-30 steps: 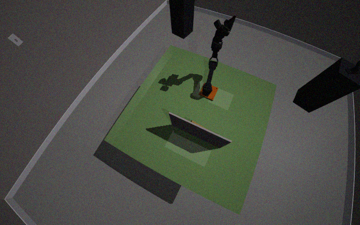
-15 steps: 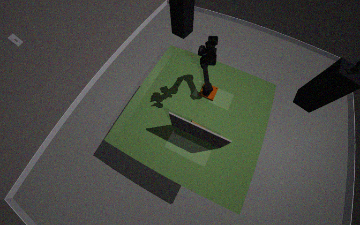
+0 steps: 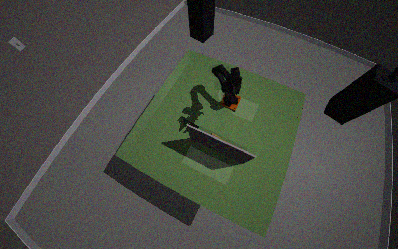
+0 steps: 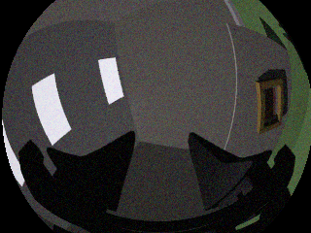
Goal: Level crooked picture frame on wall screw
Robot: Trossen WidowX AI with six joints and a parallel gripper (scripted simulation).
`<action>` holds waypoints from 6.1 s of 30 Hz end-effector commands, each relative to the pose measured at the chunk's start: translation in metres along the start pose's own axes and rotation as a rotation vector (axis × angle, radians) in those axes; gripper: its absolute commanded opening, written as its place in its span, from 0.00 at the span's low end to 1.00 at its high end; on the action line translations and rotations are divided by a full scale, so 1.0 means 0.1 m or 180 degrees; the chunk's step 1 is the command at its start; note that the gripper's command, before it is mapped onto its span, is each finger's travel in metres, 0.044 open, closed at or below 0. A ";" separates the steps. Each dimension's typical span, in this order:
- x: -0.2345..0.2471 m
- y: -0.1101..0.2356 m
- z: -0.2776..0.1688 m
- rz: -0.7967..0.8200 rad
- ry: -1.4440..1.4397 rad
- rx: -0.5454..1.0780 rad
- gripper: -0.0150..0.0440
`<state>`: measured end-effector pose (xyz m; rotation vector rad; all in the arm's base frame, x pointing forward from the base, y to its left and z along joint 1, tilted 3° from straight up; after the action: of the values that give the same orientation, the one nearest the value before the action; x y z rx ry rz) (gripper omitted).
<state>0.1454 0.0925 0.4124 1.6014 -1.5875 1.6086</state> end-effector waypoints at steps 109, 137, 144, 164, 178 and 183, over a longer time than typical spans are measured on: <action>-1.82 0.45 0.17 -0.1277 0.1403 -0.0528 0.69; -2.23 0.11 0.45 -0.1268 0.1414 -0.0538 0.69; -2.36 -0.32 0.52 -0.1254 0.1416 -0.0536 0.69; -2.48 -0.59 0.64 -0.1247 0.1418 -0.0535 0.69; -2.53 -0.74 0.67 -0.1242 0.1418 -0.0534 0.69; -2.55 -0.81 0.69 -0.1240 0.1419 -0.0534 0.69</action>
<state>0.3127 0.1658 0.2058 1.2501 -1.0590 1.4433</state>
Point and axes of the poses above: the point midway between the two fingers, 35 mm back from their tips, its own y axis back along the fingers, its own x axis across the jaws, z = x × y, the point moved 1 cm from there along y, back along the fingers, and after that the axes turned 13 degrees about -y, right-handed, at the moved point
